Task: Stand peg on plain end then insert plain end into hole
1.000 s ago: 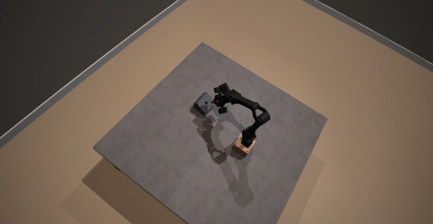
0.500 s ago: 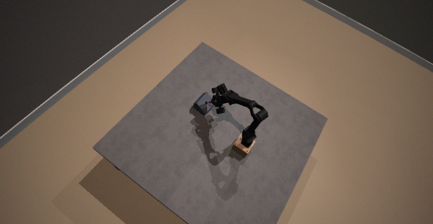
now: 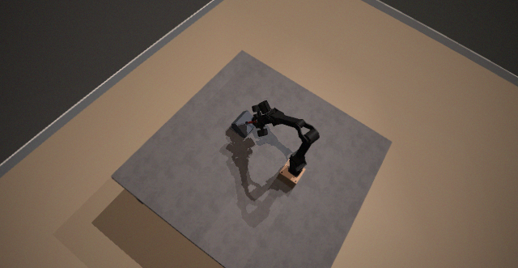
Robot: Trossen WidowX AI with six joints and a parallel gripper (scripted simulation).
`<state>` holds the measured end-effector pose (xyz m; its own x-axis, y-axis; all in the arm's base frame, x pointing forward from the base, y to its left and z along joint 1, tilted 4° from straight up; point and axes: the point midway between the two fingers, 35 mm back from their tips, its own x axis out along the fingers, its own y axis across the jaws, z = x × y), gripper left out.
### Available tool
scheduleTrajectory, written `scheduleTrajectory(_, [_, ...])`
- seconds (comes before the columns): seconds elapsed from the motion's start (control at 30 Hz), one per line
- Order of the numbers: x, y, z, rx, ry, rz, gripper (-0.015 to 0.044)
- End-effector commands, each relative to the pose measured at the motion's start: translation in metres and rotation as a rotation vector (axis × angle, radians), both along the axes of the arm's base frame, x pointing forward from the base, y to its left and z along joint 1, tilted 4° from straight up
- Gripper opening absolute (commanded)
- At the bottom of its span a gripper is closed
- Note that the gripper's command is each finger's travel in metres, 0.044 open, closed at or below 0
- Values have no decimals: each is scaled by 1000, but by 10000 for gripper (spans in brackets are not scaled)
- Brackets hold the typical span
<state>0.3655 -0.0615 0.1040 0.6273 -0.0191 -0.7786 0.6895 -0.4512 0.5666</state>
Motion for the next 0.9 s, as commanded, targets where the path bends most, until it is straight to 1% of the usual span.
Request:
scheduleTrajectory(0.0, [3, 0, -4, 1, 1, -4, 0])
scheduleTrajectory(0.37, [12, -1, -16, 0, 0, -3, 0])
scheduleTrajectory(0.87, [10, 0, -13, -1, 1, 4, 0])
